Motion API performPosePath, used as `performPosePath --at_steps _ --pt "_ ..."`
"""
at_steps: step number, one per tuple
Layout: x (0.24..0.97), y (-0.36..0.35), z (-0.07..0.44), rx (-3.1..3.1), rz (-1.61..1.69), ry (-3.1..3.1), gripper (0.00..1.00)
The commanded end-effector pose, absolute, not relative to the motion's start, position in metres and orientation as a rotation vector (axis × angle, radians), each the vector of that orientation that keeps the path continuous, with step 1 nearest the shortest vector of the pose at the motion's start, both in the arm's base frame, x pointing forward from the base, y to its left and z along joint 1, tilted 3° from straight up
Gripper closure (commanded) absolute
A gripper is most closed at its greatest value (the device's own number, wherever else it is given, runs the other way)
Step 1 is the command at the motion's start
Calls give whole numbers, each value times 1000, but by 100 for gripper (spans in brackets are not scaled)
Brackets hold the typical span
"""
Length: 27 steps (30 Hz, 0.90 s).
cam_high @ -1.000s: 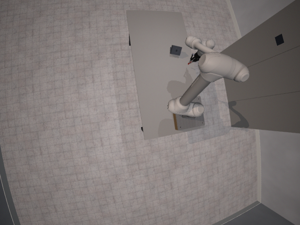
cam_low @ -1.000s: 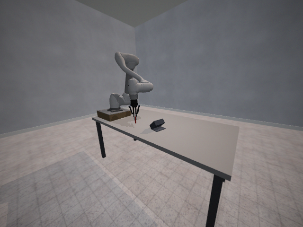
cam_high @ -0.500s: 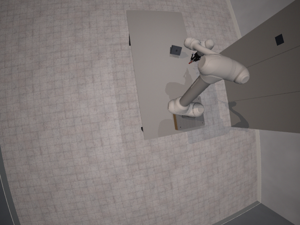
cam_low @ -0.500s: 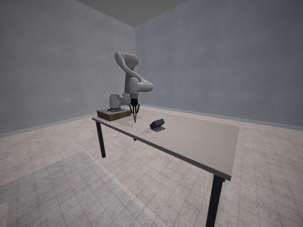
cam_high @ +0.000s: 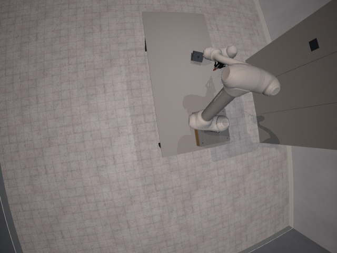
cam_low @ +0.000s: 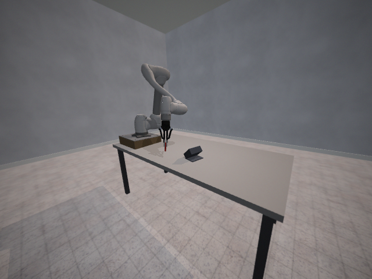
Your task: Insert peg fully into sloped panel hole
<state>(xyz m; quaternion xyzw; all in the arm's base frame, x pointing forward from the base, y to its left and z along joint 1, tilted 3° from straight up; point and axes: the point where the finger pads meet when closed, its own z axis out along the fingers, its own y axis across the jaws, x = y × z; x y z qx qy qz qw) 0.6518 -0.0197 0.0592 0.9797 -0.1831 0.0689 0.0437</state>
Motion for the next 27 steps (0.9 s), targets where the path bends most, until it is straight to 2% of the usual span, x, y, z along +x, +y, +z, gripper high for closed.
performPosePath --at_steps 1,27 --pt "654 -20 60 2981 238 -554 100" --pt "679 -5 76 2884 529 -466 100"
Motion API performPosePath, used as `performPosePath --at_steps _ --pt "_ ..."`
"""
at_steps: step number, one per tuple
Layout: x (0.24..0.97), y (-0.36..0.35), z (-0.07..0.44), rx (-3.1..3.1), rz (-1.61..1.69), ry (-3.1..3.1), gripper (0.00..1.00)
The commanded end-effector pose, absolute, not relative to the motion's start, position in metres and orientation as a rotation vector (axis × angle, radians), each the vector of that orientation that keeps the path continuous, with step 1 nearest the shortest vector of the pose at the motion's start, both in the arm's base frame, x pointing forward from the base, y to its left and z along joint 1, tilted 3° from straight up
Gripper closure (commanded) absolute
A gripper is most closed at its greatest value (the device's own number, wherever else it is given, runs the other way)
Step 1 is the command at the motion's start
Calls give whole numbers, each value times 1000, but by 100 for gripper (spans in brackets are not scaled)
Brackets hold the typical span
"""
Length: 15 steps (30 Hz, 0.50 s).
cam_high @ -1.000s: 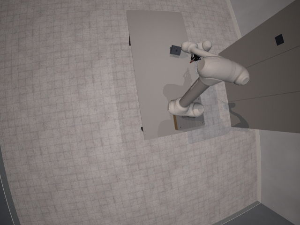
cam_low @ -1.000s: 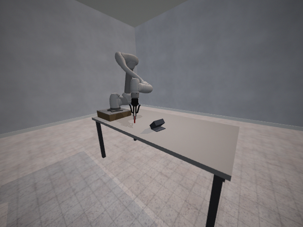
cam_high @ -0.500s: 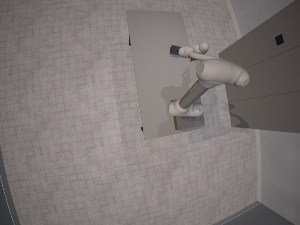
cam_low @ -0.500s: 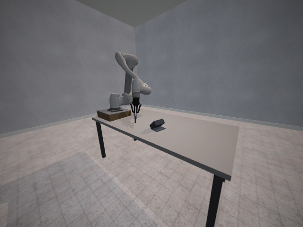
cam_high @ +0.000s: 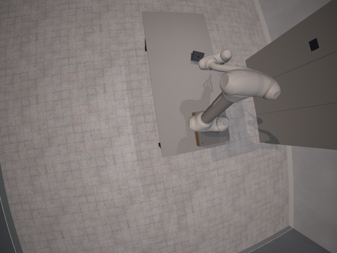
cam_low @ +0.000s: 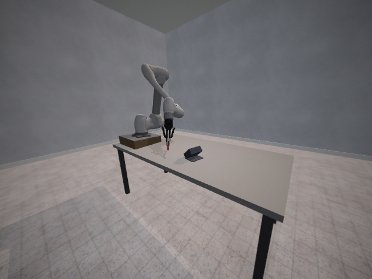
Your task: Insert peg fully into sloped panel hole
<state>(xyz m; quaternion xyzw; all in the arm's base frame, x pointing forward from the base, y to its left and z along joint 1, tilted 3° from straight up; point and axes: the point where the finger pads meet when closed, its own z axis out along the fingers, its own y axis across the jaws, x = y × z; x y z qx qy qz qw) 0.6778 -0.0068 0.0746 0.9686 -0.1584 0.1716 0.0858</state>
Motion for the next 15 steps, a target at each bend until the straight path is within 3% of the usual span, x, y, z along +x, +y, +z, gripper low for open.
performPosePath --at_steps 1,15 --pt "680 -4 77 2881 541 -461 100" --pt "693 17 87 2863 685 -400 100"
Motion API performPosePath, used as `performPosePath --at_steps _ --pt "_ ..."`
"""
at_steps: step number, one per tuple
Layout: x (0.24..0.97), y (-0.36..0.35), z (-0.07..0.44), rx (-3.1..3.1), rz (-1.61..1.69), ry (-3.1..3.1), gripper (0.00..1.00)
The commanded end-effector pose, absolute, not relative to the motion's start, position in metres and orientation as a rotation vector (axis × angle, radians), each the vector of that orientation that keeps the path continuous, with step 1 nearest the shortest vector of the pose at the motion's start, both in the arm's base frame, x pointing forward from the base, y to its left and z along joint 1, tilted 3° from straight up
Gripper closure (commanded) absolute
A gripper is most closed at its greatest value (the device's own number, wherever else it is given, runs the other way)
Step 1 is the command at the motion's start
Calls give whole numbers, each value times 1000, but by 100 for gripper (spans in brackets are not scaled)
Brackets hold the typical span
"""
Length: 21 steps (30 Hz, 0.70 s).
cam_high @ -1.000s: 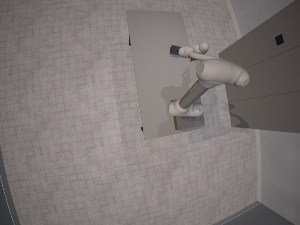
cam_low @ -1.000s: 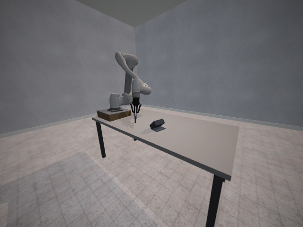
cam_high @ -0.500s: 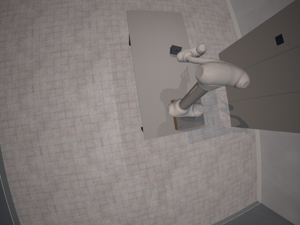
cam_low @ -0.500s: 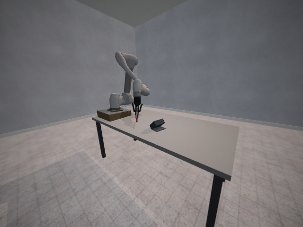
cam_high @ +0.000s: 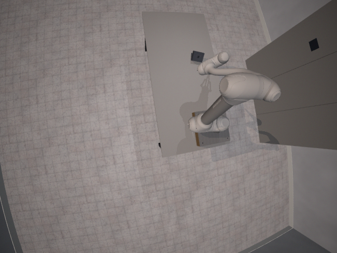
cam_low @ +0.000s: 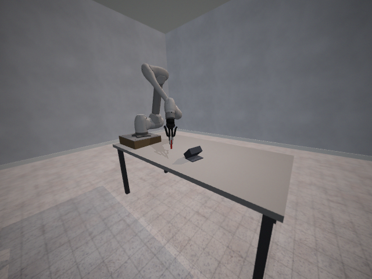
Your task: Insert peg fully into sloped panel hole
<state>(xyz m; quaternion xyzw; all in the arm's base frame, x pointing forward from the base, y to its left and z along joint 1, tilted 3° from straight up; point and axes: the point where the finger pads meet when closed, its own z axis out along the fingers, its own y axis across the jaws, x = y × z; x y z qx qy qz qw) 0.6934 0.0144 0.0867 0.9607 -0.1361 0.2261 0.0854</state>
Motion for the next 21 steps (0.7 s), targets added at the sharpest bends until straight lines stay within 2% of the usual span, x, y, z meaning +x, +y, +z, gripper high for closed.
performPosePath --at_steps 1,21 --pt "694 19 88 2863 697 -394 100" --pt "705 67 103 2874 895 -281 100"
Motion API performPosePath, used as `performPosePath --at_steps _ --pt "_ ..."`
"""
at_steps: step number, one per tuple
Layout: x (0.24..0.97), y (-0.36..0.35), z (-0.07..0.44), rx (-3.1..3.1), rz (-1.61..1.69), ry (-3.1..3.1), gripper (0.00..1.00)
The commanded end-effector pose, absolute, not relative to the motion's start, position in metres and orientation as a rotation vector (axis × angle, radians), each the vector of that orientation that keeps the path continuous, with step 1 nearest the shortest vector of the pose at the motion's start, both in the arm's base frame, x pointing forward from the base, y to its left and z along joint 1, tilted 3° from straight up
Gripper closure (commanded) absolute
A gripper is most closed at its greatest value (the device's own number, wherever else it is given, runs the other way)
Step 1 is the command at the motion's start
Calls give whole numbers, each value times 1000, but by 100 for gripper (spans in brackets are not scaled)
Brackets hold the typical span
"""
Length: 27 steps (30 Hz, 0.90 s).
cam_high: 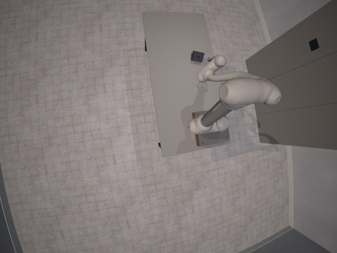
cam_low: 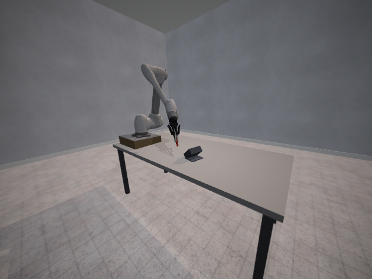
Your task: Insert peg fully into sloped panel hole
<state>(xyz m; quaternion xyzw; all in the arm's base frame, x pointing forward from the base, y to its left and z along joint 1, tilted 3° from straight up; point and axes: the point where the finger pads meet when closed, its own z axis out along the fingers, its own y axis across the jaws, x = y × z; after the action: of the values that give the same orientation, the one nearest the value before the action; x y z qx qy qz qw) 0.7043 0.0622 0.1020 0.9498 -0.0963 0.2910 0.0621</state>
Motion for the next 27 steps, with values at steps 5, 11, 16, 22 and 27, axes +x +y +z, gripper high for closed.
performPosePath --at_steps 5,11,16,22,27 --pt "705 76 105 2880 924 -260 100" --pt "705 96 110 2896 980 -215 100" --pt "704 113 113 2912 1023 -176 100" --pt "702 128 115 2927 1054 -143 100" --pt "698 147 117 2949 1089 -100 100"
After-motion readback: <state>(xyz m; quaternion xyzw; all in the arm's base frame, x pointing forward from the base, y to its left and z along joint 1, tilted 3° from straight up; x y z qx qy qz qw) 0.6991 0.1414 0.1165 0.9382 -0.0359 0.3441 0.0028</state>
